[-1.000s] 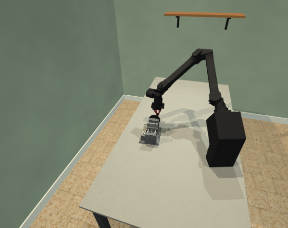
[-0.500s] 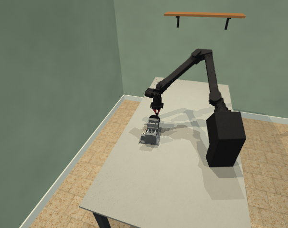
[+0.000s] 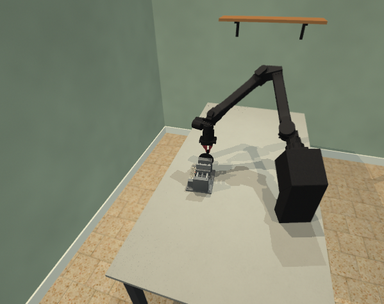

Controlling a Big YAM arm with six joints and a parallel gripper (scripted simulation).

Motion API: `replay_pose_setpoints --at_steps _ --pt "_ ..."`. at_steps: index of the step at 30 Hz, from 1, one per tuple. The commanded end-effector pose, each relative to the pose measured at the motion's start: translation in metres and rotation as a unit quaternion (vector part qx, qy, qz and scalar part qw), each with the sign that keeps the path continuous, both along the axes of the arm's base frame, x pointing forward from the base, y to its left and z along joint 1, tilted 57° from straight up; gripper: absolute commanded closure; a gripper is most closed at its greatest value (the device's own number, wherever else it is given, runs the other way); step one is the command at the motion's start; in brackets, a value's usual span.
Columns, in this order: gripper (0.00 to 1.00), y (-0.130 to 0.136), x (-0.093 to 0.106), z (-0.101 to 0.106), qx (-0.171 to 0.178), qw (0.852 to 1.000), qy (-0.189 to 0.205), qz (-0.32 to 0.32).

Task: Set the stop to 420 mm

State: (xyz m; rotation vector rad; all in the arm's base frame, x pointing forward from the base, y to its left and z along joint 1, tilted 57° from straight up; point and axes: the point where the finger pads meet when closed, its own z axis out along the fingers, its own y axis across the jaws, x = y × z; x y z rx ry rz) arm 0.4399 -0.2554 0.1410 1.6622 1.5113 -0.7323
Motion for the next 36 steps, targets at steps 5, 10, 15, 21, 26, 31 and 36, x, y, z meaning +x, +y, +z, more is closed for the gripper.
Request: replay_pose_setpoints --at_steps 5,10,15,21,26,31,36 --pt "0.94 0.015 0.031 0.011 -0.001 1.000 -0.015 0.021" --pt "0.94 0.014 0.034 0.011 -0.001 1.000 -0.015 0.021" --pt "0.94 0.014 0.035 0.011 -0.001 1.000 -0.016 0.021" --pt "0.94 0.011 0.043 0.011 -0.003 1.000 -0.014 0.025" --pt "0.94 0.004 0.045 0.011 -0.003 1.000 -0.016 0.019" --pt "0.94 0.001 0.046 0.011 -0.003 1.000 -0.017 0.017" --pt "0.94 -0.011 0.044 0.010 -0.004 1.000 -0.017 0.007"
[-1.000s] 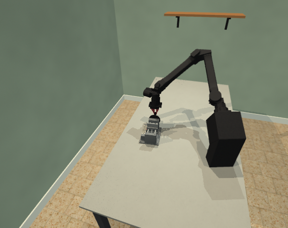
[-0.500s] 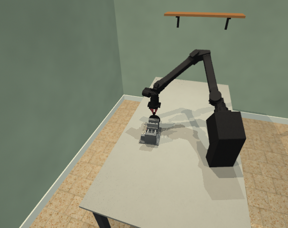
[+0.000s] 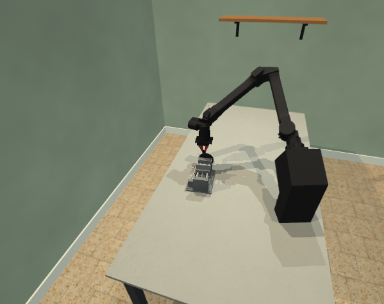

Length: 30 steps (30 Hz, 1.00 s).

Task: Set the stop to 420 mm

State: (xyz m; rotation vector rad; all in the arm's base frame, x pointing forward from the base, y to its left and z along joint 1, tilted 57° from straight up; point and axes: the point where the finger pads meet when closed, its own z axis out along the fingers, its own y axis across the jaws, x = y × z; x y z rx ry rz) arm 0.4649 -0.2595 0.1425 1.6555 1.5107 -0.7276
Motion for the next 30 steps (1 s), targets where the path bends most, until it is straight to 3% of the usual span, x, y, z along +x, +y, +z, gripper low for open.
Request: replay_pose_setpoints --at_steps 1,30 --pt "0.94 -0.010 0.019 0.008 -0.002 1.000 -0.015 0.002" --pt "0.94 -0.026 0.033 -0.003 -0.002 1.000 -0.014 0.005"
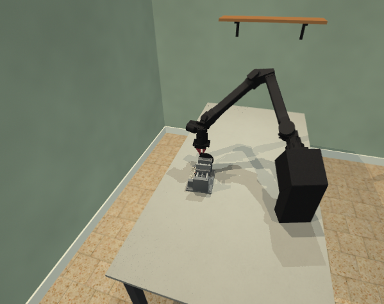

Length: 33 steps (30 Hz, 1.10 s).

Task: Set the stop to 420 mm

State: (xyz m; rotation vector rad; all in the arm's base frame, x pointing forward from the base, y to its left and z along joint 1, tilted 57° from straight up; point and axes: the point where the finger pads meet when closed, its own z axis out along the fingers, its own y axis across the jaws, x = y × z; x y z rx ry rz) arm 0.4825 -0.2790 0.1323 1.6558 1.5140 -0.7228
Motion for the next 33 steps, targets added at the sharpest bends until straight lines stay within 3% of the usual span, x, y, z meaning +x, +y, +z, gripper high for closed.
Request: replay_pose_setpoints --at_steps 1,17,25,33 --pt "0.94 -0.010 0.013 0.006 -0.004 1.000 -0.014 0.001" --pt "0.94 -0.025 0.012 -0.004 -0.004 1.000 -0.013 0.001" --pt "0.94 -0.032 -0.004 -0.023 0.000 1.000 -0.001 0.001" --pt "0.94 -0.037 -0.002 -0.020 -0.003 1.000 -0.007 0.001"
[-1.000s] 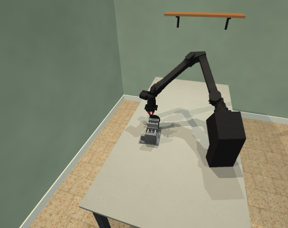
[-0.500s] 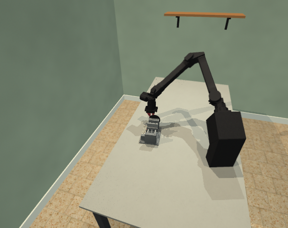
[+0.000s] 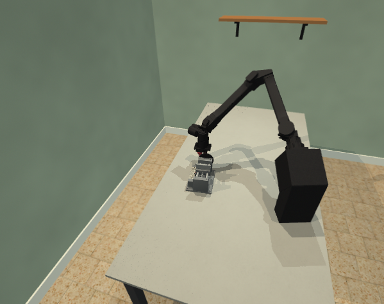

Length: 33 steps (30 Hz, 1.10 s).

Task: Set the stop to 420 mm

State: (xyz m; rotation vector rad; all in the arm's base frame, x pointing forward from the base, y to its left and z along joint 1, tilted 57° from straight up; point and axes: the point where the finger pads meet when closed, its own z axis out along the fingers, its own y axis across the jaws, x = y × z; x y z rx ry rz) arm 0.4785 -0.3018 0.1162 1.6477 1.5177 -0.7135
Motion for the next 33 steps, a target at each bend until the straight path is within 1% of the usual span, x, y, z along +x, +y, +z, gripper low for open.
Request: replay_pose_setpoints --at_steps 1,3,9,19,28,29,31,33 --pt "0.94 -0.014 0.001 -0.005 -0.002 1.000 -0.004 -0.004" --pt "0.94 -0.013 -0.003 -0.010 0.000 1.000 0.001 -0.004" --pt "0.94 -0.017 -0.011 -0.014 0.000 1.000 0.002 -0.004" --pt "0.94 -0.018 -0.014 -0.016 0.000 1.000 0.002 -0.004" --pt "0.94 -0.020 -0.022 -0.014 -0.002 1.000 -0.002 -0.004" --pt "0.94 -0.020 -0.023 -0.018 0.000 1.000 0.002 -0.004" --pt "0.94 -0.020 -0.024 -0.016 -0.001 1.000 -0.001 -0.004" --pt "0.94 -0.020 -0.024 -0.018 0.000 1.000 0.001 -0.005"
